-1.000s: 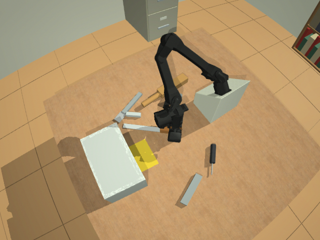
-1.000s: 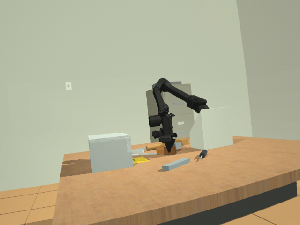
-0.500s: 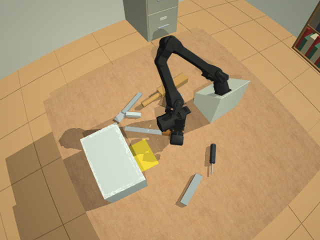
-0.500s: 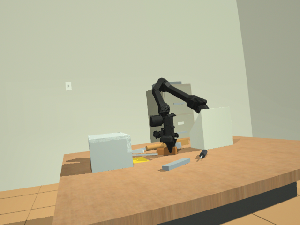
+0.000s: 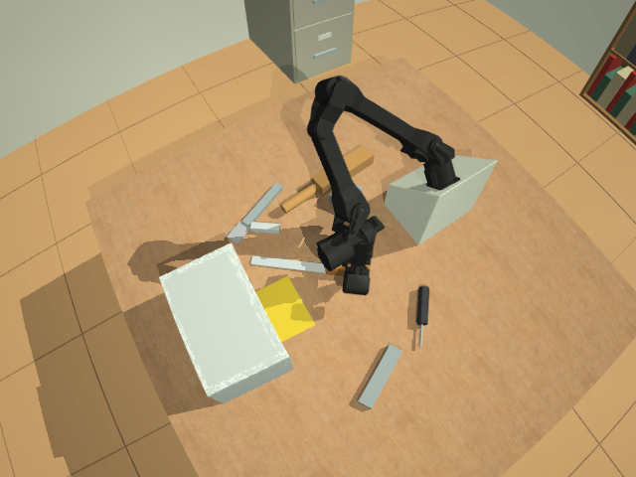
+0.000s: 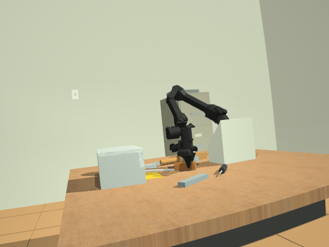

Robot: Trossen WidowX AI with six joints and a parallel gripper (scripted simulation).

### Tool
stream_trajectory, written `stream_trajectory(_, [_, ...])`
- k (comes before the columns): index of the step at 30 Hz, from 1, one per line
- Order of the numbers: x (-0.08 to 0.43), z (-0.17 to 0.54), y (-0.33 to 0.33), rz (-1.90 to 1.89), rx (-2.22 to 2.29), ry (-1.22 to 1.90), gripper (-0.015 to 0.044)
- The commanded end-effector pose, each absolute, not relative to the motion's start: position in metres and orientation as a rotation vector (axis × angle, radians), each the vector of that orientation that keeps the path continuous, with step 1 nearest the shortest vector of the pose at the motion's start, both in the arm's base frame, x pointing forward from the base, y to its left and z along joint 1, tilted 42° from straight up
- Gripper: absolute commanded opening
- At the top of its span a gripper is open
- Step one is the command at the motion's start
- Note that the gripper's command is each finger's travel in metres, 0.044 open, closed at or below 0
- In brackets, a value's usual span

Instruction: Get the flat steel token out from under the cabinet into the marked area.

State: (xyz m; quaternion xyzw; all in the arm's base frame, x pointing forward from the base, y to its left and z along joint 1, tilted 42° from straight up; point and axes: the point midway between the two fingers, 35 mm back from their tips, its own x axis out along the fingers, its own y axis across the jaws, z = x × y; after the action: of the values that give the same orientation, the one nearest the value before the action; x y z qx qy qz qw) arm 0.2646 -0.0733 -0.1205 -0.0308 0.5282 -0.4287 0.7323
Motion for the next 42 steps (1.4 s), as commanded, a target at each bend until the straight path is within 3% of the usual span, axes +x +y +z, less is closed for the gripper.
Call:
stream_trajectory(1, [0.265, -0.124, -0.068, -0.941, -0.067, 1.16, 0.0])
stream_trajectory(42, [0.259, -0.158, -0.03, -0.94, -0.065, 1.16, 0.0])
